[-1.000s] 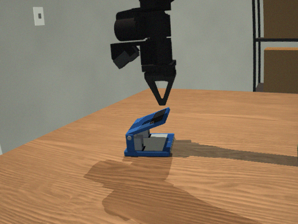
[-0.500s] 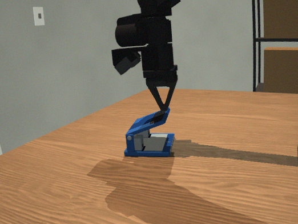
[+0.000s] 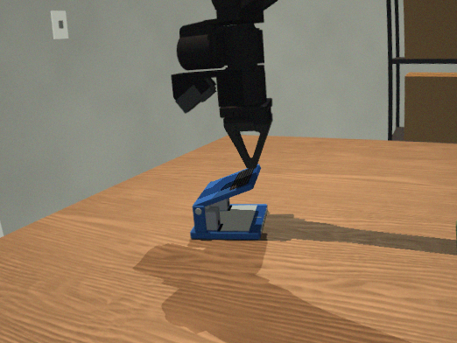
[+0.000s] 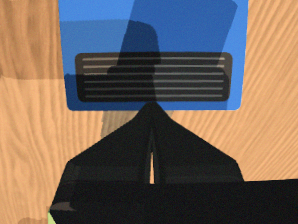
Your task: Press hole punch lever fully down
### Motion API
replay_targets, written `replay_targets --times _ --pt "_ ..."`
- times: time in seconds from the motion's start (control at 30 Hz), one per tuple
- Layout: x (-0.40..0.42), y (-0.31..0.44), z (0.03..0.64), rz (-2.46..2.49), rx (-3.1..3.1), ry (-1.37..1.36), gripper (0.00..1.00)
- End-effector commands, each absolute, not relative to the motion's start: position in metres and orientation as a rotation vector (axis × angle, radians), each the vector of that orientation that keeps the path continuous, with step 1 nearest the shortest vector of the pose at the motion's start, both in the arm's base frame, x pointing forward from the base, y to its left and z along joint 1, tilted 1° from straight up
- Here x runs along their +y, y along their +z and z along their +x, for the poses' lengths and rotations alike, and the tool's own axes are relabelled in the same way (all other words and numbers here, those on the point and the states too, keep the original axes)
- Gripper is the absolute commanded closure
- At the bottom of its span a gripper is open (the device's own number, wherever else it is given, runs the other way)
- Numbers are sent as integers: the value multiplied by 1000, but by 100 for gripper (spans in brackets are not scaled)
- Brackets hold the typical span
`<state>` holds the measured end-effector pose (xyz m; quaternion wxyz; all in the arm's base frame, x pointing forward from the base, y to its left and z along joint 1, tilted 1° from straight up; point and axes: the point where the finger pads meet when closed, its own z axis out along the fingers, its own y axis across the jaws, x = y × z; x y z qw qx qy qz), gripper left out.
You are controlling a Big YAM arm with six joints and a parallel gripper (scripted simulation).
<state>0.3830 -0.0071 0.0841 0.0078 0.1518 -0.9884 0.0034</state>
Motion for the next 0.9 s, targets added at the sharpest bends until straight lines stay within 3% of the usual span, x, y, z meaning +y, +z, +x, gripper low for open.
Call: replay_targets --times 0.0,0.87 --pt "-11 93 392 480 -3122 17 100" --pt "-12 89 390 478 -3113 15 100"
